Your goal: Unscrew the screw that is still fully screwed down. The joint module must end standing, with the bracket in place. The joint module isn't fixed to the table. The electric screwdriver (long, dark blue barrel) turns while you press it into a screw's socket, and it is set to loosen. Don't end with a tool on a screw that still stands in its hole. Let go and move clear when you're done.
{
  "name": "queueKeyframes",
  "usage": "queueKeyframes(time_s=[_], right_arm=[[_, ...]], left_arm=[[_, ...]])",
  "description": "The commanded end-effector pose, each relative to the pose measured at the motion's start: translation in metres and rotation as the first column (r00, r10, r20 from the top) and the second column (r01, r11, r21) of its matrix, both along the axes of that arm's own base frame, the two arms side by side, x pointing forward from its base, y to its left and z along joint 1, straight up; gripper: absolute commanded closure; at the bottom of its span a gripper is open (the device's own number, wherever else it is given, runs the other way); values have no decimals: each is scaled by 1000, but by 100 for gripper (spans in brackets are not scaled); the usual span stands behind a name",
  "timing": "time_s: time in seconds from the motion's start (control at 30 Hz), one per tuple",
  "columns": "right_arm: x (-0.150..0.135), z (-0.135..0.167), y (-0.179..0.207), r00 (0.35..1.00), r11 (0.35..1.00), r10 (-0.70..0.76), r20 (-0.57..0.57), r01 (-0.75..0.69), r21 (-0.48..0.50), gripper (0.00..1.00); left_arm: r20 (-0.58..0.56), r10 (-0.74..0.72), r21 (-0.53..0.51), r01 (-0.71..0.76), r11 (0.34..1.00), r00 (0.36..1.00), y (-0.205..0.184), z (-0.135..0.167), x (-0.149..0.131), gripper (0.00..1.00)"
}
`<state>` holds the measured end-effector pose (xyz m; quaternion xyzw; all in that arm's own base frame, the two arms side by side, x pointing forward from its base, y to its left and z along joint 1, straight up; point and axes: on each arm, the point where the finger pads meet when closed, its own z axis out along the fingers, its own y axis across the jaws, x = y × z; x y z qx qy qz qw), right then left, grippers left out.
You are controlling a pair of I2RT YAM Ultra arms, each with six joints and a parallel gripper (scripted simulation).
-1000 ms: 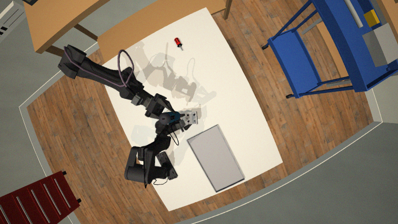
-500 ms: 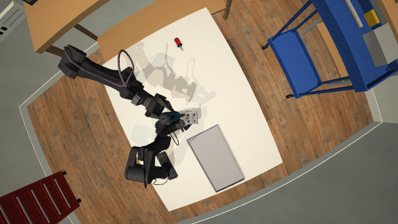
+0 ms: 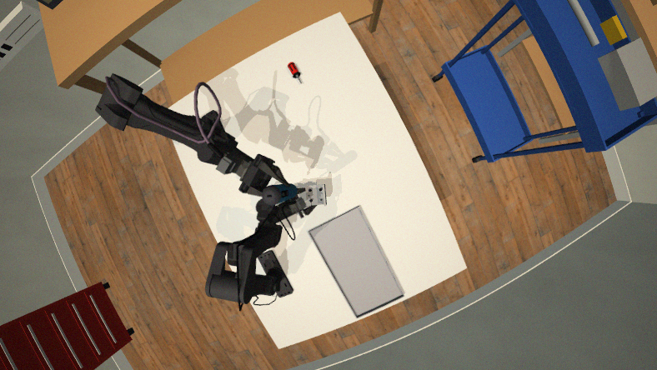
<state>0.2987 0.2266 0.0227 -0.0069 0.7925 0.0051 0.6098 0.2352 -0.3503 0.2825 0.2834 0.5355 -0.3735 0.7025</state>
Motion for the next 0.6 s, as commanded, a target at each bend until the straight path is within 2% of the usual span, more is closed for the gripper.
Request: queueKeyframes(time_s=[0.0,0.57], right_arm=[[2,5,2,1000,1000,-3,12,2,19,41],[2,5,2,1000,1000,-3,12,2,19,41]], left_arm=[[85,11,-124,0,992,996,11,43,-7,58],[92,12,-134,1,991,996,11,64,-8,58]])
